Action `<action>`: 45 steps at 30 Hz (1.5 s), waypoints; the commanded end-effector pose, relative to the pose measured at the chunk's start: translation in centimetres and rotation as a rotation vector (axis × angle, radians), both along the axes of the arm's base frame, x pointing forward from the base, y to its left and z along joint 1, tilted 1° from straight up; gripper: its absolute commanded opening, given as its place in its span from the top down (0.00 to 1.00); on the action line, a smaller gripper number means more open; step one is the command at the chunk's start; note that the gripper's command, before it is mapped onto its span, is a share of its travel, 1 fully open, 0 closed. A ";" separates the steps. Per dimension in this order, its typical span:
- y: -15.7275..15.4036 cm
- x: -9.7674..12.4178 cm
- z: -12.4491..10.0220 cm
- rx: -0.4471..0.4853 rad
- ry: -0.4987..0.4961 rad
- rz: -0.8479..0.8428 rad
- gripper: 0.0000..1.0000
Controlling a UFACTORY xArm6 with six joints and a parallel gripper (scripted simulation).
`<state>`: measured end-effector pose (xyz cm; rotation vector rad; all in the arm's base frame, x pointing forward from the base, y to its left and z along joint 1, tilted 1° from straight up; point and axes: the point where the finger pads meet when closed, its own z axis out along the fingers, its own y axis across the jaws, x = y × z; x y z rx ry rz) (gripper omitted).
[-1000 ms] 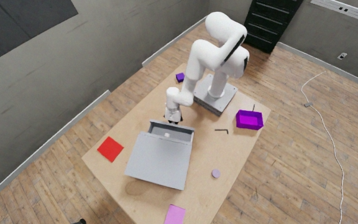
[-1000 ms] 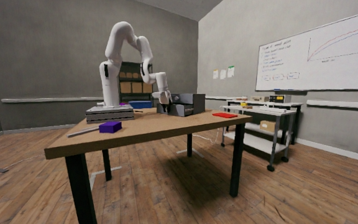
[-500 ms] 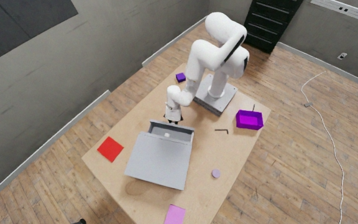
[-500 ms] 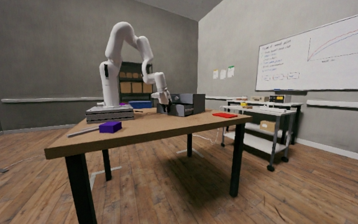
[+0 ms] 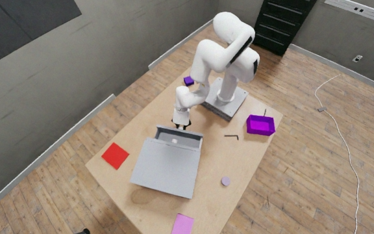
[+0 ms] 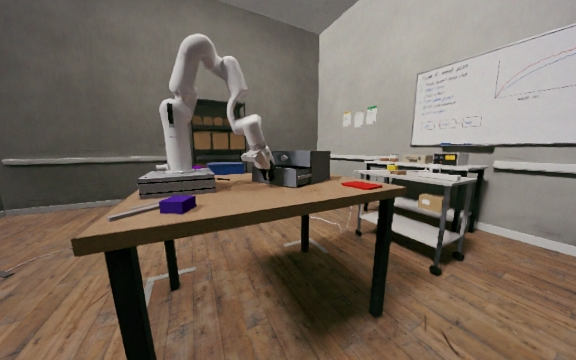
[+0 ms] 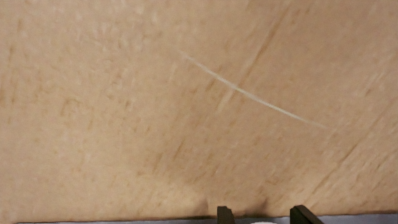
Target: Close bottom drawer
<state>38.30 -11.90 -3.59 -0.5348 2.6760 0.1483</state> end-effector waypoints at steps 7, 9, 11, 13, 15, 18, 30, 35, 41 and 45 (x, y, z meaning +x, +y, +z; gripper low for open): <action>0.0 0.1 0.1 0.035 -0.137 -0.004 1.00; 0.0 0.1 0.1 0.041 -0.152 -0.004 1.00; 0.0 0.1 0.1 0.046 -0.162 -0.004 1.00; 0.0 0.1 0.1 0.048 -0.167 -0.004 1.00; 0.0 0.1 0.1 0.049 -0.170 -0.004 1.00; 0.0 0.1 0.1 0.049 -0.170 -0.004 1.00; 0.3 0.8 0.1 0.049 -0.170 -0.004 1.00; 0.8 2.1 0.1 0.049 -0.170 -0.004 1.00; 1.4 3.4 0.1 0.049 -0.170 -0.004 1.00; 2.0 4.8 0.0 0.049 -0.170 -0.004 1.00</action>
